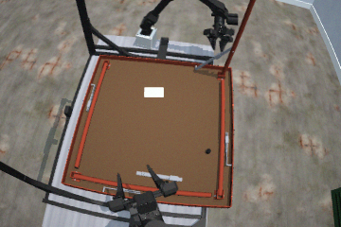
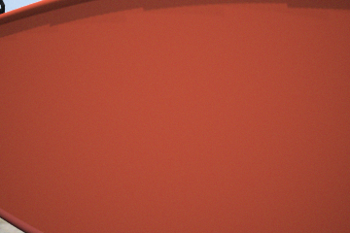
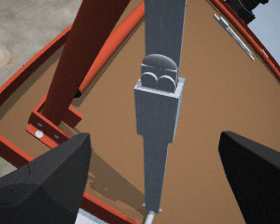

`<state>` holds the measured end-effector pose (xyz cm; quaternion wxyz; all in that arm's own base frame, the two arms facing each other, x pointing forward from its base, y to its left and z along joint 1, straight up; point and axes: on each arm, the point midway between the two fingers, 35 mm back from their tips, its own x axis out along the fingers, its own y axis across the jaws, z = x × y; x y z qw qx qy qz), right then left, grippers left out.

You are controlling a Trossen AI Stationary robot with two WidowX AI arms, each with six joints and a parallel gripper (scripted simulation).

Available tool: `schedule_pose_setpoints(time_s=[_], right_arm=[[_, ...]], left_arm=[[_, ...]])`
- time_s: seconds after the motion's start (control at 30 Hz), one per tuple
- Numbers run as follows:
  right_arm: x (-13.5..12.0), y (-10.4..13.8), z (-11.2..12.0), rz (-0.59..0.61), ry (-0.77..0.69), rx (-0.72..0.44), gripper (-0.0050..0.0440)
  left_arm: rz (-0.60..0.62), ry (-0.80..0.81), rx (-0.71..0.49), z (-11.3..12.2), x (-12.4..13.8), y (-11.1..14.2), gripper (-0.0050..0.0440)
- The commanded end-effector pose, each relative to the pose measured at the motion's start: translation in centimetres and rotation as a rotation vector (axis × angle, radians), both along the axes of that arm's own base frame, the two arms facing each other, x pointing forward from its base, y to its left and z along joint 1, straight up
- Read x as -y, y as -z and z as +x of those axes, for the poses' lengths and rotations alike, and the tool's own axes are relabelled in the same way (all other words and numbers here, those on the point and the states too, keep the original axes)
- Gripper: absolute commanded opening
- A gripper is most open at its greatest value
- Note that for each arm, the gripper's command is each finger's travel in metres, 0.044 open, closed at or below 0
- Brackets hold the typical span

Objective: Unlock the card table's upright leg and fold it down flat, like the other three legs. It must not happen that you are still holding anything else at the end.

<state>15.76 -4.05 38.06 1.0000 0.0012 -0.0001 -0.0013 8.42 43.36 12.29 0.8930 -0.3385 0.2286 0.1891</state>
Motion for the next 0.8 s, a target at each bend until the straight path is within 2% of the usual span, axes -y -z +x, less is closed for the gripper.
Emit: schedule_pose_setpoints(time_s=[0.0,0.3,0.77], right_arm=[[-0.1,0.0,0.0,-0.002,-0.003,0.0,0.04],[-0.1,0.0,0.0,-0.002,-0.003,0.0,0.04],[-0.1,0.0,0.0,-0.002,-0.003,0.0,0.04]], left_arm=[[0.016,-0.002,-0.017,0.7,0.1,0.0,0.029],[0.034,-0.005,-0.042,1.7,0.1,0.5,0.029],[0.015,-0.007,-0.007,3.3,-0.6,1.5,0.029]])
